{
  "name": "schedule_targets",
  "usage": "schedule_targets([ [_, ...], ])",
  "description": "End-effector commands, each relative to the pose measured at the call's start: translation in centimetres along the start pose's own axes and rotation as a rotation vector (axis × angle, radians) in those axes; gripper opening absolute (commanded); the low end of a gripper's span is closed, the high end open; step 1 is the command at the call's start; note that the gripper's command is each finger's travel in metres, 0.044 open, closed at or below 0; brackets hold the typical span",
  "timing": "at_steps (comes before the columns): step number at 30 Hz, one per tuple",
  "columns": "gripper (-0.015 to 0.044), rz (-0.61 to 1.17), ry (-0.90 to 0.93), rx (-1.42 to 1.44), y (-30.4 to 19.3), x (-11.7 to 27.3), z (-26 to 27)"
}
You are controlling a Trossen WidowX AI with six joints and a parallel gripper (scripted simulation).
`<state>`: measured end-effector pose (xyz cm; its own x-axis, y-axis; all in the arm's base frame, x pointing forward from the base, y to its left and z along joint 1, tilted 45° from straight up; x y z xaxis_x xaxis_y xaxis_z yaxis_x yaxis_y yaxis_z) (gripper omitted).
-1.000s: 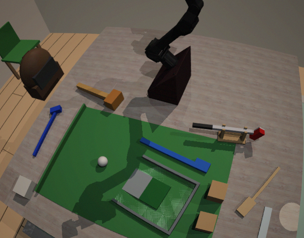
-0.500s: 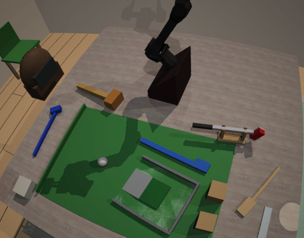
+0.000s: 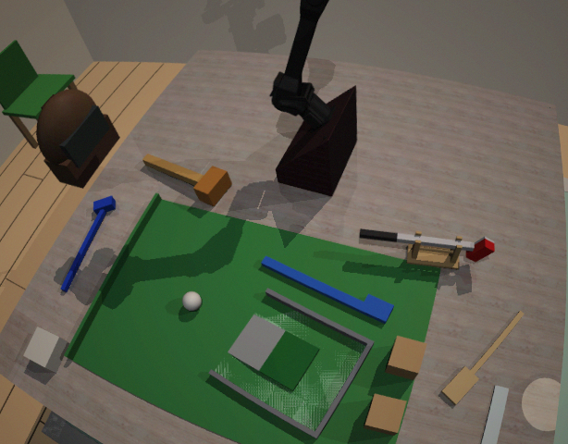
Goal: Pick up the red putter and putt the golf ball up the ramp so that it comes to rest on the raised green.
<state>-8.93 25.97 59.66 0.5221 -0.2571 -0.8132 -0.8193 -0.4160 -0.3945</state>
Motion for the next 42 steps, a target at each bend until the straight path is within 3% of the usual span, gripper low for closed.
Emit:
schedule_targets([
  [1,0.044,-0.003,-0.117,0.078,1.6,-0.3,-4.6],
  [7,0.044,0.002,-0.344,0.2,3.5,0.1,-12.6],
  [11,0.044,0.075,-0.437,0.301,3.7,0.9,-15.2],
  [17,0.044,0.157,-0.668,0.401,4.3,3.9,-23.1],
  [26,0.044,0.289,-0.866,0.429,3.6,8.0,-29.3],
  [42,0.044,0.781,-1.241,0.417,-2.7,23.7,-39.1],
])
Point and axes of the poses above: the point midway between the two fingers, 35 mm back from their tips, its own x axis back along the fingers, its own z axis across the jaws, y = z × x, the point moved 8 cm from there along x, back along the fingers, and after that the axes turned 6 degrees about -x, right-handed, at the moved point
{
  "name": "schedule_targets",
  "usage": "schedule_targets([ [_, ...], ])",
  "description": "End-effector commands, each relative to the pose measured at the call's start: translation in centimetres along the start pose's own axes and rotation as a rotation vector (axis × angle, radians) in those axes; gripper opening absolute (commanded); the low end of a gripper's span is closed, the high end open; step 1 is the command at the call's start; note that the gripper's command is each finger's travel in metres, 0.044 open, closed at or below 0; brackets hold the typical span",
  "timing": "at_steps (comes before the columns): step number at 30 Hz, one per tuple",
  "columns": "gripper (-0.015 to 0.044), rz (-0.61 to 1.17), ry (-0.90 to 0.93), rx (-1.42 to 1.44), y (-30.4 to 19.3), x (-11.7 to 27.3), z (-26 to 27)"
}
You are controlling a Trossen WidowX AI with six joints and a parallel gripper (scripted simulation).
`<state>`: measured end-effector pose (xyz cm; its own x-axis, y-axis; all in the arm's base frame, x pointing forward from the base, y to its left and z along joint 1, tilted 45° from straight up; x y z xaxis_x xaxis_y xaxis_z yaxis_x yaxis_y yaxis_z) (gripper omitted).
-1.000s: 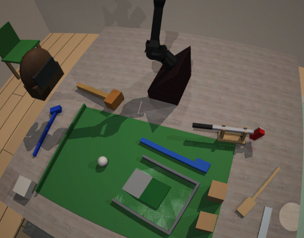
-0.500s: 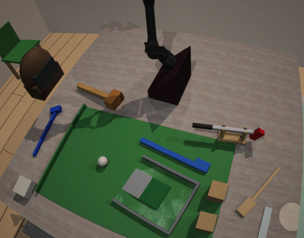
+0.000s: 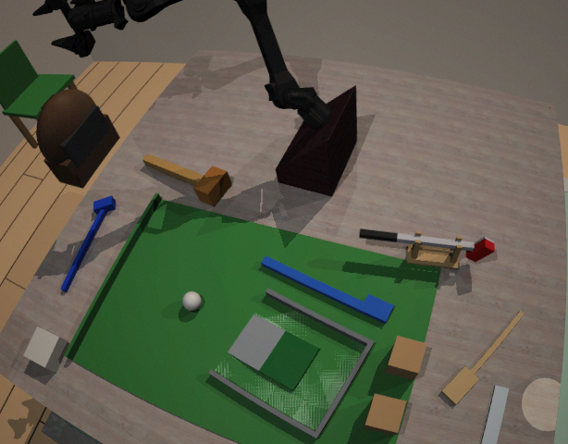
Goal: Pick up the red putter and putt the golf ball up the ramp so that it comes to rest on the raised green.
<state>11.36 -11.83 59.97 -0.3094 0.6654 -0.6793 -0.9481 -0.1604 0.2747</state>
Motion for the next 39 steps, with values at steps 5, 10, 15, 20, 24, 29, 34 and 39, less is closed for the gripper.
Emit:
schedule_targets([
  [5,0.044,0.281,-0.107,0.155,-9.3,-1.0,-4.6],
  [10,0.044,0.467,-0.146,0.21,-14.7,0.5,-6.6],
  [15,0.044,0.626,-0.166,0.322,-19.6,1.9,-8.3],
  [20,0.044,0.846,-0.168,0.483,-25.7,4.9,-10.4],
  [24,0.044,1.019,-0.143,0.613,-30.1,8.0,-11.7],
  [29,0.044,1.256,-0.066,0.79,-35.3,13.3,-13.2],
  [34,0.044,1.492,0.059,0.97,-39.4,19.5,-14.5],
  [39,0.044,1.722,0.233,1.155,-42.3,26.4,-15.7],
])
Point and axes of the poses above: the point midway between the two fingers, 35 mm back from their tips, its own x axis back along the fingers, its own z axis across the jaws, y = z × x, the point moved 8 cm from there along x, back along the fingers, and after that the axes turned 6 degrees about -x, right-handed, at the moved point
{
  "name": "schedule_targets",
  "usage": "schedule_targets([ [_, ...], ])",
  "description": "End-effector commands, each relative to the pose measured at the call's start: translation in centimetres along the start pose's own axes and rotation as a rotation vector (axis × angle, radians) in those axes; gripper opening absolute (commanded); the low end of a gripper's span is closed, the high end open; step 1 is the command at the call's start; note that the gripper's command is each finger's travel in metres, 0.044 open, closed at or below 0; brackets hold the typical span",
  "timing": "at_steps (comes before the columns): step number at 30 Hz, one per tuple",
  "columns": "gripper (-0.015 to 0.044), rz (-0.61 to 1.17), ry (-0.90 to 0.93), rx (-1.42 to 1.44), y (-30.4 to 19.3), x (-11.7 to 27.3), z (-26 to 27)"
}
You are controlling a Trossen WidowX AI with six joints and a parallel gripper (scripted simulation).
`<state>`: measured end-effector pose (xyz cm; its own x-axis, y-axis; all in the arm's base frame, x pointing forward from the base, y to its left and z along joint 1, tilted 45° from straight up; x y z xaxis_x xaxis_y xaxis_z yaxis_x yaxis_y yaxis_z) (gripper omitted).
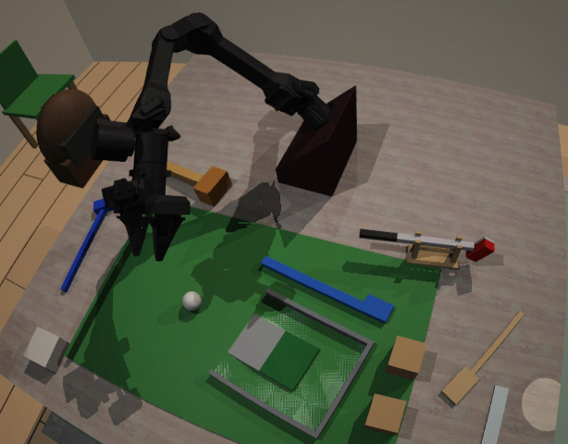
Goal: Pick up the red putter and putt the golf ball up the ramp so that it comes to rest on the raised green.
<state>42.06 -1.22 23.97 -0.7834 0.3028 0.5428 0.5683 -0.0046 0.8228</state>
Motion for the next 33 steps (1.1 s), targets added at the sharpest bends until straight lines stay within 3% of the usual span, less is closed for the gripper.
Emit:
schedule_targets([
  [1,0.044,0.157,0.056,0.212,-4.5,-2.0,3.9],
  [12,0.044,0.541,0.288,0.904,-18.3,-3.0,13.2],
  [23,0.044,0.935,0.6,1.722,-33.7,0.9,16.6],
  [33,0.044,0.96,0.62,1.773,-35.3,1.1,15.7],
])
Point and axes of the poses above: the point midway between the two fingers, 35 mm back from their tips, its own x axis back along the fingers, its own z axis across the jaws, y = z × x, the point moved 8 cm from there along x, back along the fingers, and after that the axes turned 6 degrees about -x, right-handed, at the moved point
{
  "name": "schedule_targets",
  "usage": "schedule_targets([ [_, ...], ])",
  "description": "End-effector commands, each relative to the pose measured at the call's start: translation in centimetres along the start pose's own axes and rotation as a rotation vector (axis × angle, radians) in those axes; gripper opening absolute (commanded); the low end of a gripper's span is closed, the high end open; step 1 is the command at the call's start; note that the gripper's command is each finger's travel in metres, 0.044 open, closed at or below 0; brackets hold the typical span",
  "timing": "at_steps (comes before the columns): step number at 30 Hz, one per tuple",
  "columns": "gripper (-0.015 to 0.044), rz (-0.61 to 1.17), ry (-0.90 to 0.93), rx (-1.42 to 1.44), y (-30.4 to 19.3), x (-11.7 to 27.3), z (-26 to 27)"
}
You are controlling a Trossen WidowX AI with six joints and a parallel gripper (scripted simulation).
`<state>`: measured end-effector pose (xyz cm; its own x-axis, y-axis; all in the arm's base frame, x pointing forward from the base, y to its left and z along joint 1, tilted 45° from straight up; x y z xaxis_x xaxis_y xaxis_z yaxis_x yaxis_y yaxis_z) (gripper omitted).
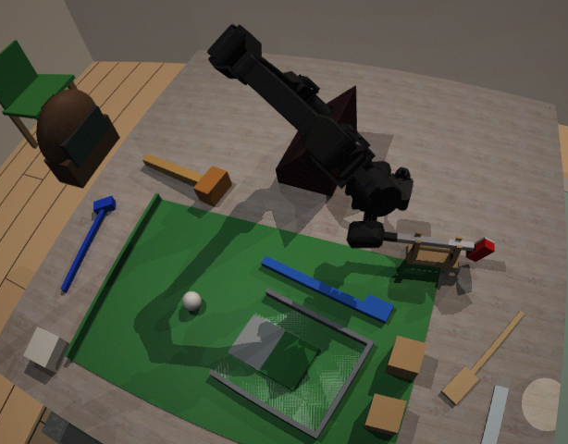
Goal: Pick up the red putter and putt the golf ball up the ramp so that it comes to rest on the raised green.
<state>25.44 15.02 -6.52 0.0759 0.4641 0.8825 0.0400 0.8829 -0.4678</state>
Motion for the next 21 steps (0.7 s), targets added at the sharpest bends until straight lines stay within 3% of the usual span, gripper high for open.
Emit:
schedule_targets([
  [1,0.044,0.014,0.005,0.01,-0.6,-1.5,0.3],
  [21,0.044,0.016,0.005,0.01,-1.5,-4.5,0.3],
])
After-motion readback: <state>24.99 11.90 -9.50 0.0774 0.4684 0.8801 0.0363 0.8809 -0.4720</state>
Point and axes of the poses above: the point midway between the two fingers, 35 mm back from their tips, its own x axis back along the fingers, its own z axis across the jaws, y = z × x, the point moved 8 cm from there along x, back along the fingers, and after that the axes turned 6 degrees about -x, right-handed, at the moved point
